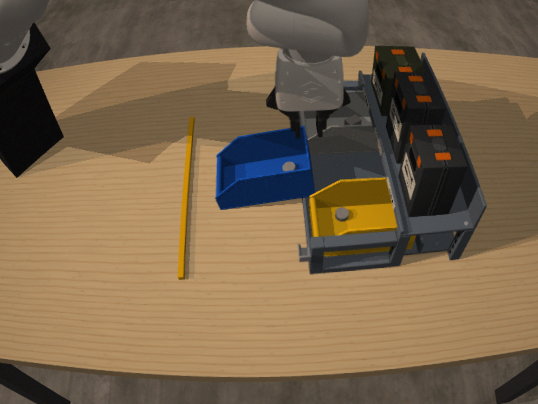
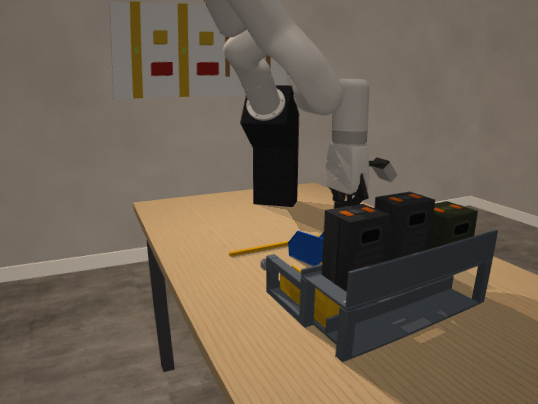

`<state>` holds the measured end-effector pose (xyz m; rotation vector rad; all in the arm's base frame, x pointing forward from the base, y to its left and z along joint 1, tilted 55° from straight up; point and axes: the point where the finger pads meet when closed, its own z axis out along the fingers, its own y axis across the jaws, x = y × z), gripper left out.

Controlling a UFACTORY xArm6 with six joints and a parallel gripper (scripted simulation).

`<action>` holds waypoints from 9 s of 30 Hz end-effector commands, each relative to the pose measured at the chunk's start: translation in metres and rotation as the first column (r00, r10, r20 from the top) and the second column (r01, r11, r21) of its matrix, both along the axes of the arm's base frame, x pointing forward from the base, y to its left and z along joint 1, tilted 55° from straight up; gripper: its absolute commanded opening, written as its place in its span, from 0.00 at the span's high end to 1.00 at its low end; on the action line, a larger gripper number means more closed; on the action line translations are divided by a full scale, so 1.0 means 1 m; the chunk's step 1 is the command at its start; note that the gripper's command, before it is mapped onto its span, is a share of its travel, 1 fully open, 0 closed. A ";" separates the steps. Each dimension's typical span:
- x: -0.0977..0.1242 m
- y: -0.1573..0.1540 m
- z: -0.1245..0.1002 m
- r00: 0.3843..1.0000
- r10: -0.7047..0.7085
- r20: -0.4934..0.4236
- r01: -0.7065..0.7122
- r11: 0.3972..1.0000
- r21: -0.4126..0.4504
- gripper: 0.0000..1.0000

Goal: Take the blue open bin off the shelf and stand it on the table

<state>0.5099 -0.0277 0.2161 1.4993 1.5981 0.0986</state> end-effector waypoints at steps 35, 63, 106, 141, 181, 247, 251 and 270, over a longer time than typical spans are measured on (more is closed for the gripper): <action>0.017 -0.013 -0.015 1.000 0.001 0.001 -0.001 1.000 0.000 0.67; 0.023 -0.018 -0.021 1.000 0.001 0.001 -0.001 1.000 0.000 0.67; 0.035 -0.028 -0.033 1.000 0.001 0.001 -0.001 1.000 0.000 1.00; 0.035 -0.028 -0.033 1.000 0.001 0.001 -0.001 1.000 0.000 1.00; 0.031 -0.025 -0.030 1.000 0.001 0.001 -0.001 1.000 0.000 1.00; 0.019 -0.036 -0.050 1.000 0.001 0.001 -0.001 1.000 0.000 1.00; 0.019 -0.036 -0.050 1.000 0.001 0.001 -0.001 1.000 0.000 1.00; 0.026 -0.042 -0.056 1.000 0.001 0.001 -0.001 1.000 0.000 1.00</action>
